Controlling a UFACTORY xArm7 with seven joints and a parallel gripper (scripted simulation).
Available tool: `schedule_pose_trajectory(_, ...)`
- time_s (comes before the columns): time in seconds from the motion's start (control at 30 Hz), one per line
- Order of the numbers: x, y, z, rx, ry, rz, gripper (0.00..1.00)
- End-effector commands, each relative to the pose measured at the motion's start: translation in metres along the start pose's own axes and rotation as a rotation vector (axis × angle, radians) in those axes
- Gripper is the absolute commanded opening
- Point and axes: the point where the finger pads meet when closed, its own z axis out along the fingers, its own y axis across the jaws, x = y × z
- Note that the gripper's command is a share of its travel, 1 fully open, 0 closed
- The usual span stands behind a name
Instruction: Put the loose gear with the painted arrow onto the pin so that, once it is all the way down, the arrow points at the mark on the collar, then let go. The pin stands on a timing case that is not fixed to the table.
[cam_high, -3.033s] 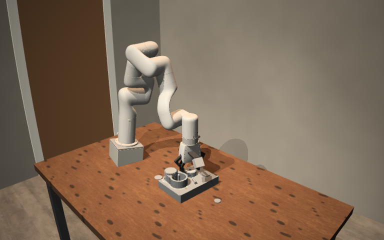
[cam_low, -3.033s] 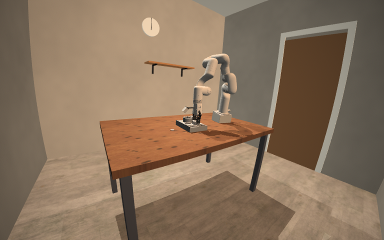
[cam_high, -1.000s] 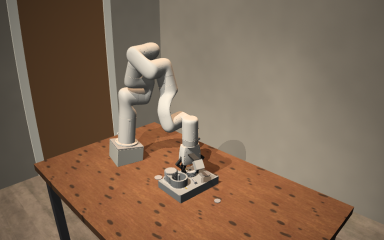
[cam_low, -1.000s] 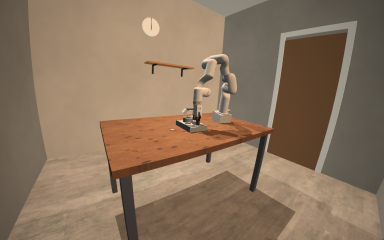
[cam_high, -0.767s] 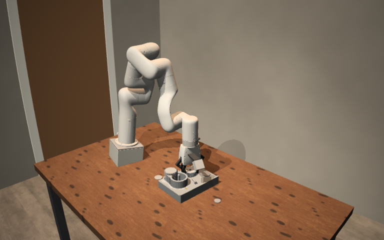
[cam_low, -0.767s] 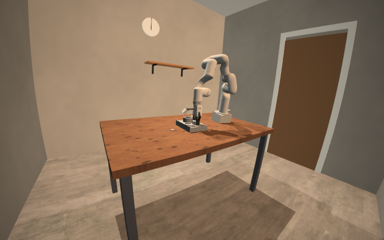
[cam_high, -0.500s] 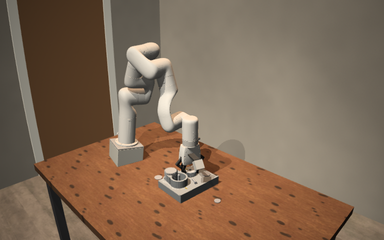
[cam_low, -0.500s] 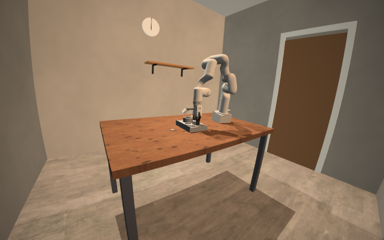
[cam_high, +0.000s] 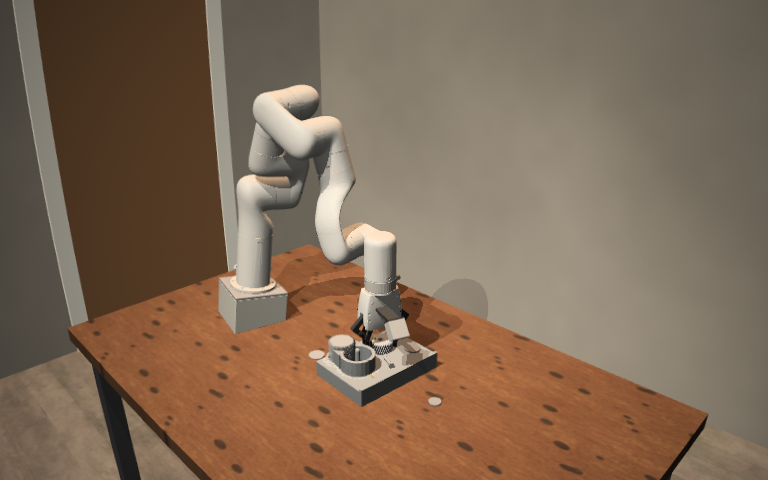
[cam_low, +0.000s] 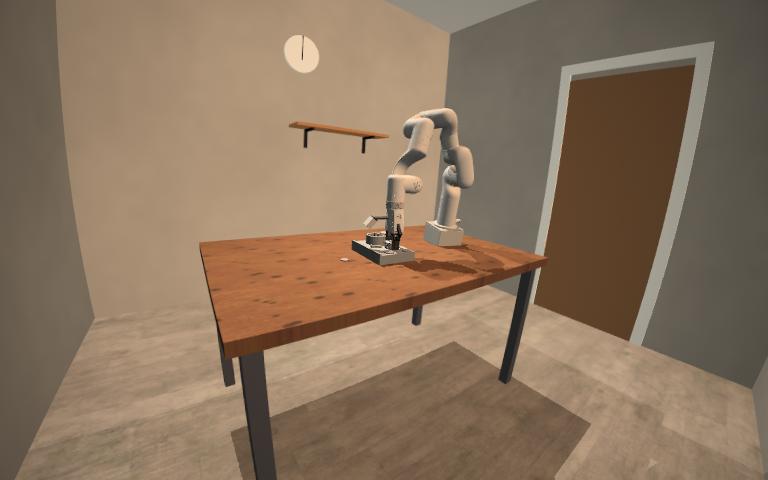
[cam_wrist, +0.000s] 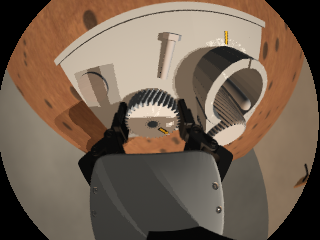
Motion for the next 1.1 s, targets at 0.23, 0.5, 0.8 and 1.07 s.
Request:
schedule_pose_trajectory(0.23,0.001,0.0,-0.005,0.0,0.002,0.0,0.0)
schedule_pose_trajectory(0.5,0.001,0.0,-0.017,0.0,0.002,0.0,0.0)
schedule_pose_trajectory(0.8,0.001,0.0,-0.032,0.0,0.002,0.0,0.0)
schedule_pose_trajectory(1.07,0.001,0.0,-0.05,0.0,0.002,0.0,0.0)
